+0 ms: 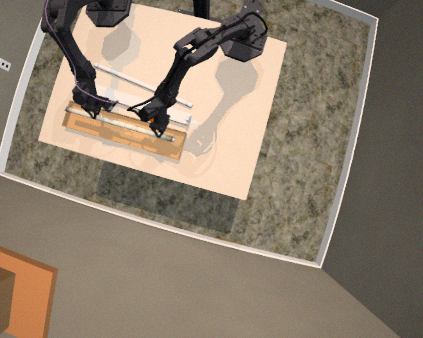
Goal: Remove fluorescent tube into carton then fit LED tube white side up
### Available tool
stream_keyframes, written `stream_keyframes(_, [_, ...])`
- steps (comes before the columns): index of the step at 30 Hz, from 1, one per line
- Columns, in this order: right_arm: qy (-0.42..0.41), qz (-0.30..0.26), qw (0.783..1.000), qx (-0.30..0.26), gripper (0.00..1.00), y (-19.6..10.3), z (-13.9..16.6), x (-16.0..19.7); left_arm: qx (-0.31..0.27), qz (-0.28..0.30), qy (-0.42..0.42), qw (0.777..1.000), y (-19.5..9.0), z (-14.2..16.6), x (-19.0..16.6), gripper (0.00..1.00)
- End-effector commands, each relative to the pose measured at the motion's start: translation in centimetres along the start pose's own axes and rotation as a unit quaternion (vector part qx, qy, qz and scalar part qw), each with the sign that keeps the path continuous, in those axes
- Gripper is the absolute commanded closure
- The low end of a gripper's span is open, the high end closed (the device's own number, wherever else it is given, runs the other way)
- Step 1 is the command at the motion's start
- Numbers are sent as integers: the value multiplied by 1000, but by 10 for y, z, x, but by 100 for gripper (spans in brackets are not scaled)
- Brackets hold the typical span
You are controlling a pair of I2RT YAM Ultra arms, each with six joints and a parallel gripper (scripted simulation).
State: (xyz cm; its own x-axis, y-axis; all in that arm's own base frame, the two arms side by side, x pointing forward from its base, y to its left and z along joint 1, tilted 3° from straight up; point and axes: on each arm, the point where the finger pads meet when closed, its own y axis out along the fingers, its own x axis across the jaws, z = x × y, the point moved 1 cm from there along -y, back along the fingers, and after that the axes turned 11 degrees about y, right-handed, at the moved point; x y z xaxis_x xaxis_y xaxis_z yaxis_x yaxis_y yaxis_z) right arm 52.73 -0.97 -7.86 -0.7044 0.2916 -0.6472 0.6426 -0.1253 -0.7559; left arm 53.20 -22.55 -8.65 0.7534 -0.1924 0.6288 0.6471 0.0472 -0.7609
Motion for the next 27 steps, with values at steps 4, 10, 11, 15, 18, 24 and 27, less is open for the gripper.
stream_keyframes(4, [5, 31, 999, -19, 89, -3, -13, -32, -1, -14, -12, 1000, -2, 1, 23, 89])
stream_keyframes(10, [3, 17, 1000, -14, 89, 1, -9, -29, -3, -7, -7, 1000, 4, 4, 21, 89])
stream_keyframes(11, [2, 20, 1000, -12, 89, 0, -4, -34, -4, -4, -8, 1000, 5, 1, 18, 89])
stream_keyframes(15, [2, 20, 1000, -15, 89, 3, -9, -34, -2, -7, -10, 1000, 6, 6, 26, 89])
stream_keyframes(18, [2, 45, 999, -30, 89, -5, -25, -50, -9, -24, -17, 1000, -5, 0, 40, 89])
stream_keyframes(24, [-2, 34, 999, -26, 89, -6, -23, -45, -14, -34, -16, 999, -6, -9, 42, 89])
stream_keyframes(27, [-3, 38, 999, -28, 89, -6, -24, -48, -15, -33, -15, 999, -4, -9, 40, 89])
